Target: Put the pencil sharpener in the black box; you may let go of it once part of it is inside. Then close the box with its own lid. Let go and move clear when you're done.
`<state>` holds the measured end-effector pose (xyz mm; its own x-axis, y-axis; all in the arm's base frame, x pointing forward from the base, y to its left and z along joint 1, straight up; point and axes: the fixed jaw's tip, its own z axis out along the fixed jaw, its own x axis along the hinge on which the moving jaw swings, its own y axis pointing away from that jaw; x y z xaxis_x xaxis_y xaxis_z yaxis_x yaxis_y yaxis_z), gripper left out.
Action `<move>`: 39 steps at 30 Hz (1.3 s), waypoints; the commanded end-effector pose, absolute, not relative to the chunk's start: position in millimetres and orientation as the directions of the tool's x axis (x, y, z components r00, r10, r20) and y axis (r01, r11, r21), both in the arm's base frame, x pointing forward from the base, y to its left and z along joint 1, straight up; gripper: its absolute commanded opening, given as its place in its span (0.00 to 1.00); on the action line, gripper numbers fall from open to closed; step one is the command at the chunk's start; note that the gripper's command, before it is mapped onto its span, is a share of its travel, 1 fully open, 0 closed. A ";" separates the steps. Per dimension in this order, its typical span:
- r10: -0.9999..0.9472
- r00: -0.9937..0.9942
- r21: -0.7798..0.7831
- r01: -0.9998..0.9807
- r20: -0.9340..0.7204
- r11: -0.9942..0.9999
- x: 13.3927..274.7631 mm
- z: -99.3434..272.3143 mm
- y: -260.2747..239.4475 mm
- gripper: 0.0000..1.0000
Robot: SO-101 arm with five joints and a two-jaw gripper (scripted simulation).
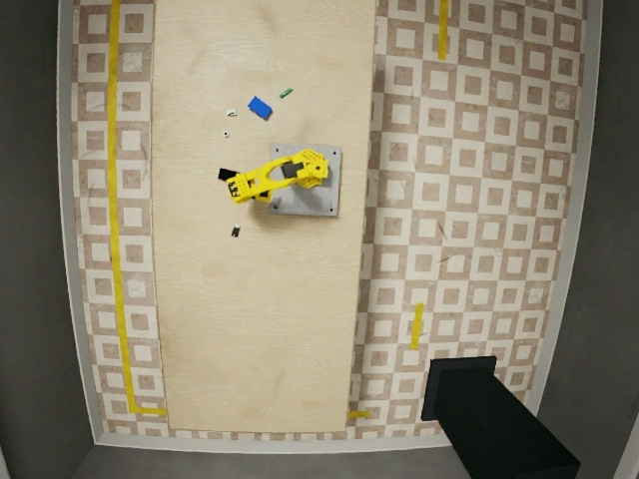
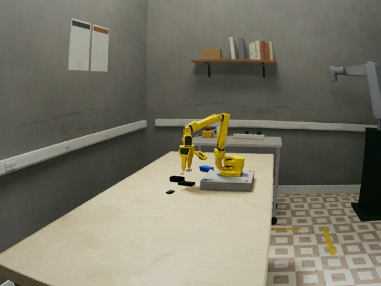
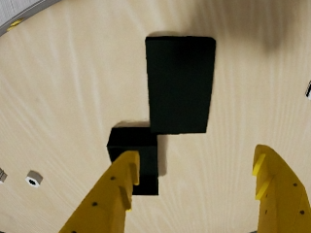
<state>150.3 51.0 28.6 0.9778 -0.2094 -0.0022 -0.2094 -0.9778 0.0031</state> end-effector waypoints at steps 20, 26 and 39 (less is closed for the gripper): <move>-0.209 0.978 0.001 -0.209 -0.002 -0.978 154.3 34.2 52.3 0.28; -0.209 0.978 0.001 -0.209 -0.002 -0.978 154.3 34.1 52.2 0.28; -0.209 0.978 0.001 -0.209 -0.002 -0.978 151.5 30.1 51.4 0.28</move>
